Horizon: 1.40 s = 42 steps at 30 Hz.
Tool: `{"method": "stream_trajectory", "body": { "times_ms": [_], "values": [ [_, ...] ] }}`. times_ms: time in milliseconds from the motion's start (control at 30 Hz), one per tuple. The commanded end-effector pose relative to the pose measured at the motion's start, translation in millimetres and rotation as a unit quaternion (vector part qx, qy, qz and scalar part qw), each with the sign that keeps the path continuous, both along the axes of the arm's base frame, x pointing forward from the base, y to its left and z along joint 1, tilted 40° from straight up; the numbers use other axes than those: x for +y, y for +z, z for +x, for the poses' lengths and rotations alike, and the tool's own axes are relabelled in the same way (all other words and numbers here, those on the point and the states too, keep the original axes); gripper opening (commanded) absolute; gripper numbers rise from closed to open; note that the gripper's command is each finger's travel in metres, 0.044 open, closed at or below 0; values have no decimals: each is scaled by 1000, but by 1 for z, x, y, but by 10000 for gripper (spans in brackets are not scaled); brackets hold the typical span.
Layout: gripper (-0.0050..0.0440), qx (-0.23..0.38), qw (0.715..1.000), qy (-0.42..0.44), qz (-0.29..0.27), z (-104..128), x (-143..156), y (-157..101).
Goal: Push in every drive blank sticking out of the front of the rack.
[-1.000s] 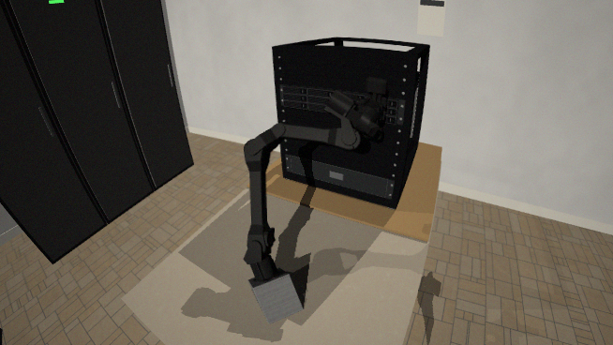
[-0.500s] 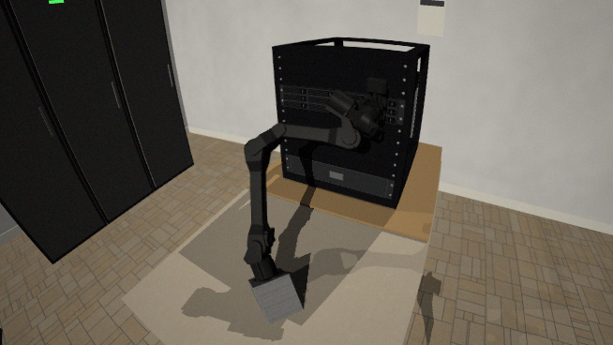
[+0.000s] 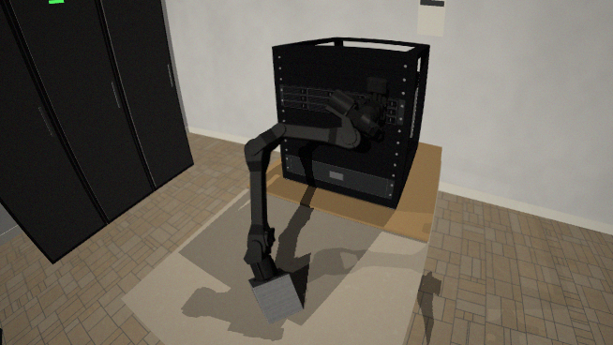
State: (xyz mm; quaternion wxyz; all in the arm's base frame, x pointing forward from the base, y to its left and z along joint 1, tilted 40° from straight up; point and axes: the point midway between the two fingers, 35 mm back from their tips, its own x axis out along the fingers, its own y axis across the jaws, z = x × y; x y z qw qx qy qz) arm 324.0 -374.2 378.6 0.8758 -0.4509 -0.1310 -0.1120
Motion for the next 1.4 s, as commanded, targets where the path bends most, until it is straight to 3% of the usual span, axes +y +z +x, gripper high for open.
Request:
{"method": "stream_trajectory", "body": {
  "times_ms": [0, 333, 667, 1233, 1367],
  "values": [
    [-50, -7, 1000, -2, -12, 1, 1, 10],
    [-50, -7, 1000, -2, -12, -2, 2, 9],
    [-50, -7, 1000, -2, -12, -54, 6, -10],
    [-50, -7, 1000, -2, -12, -55, 6, -10],
    [-50, -7, 1000, -2, -12, -53, 14, -21]
  ]
}}
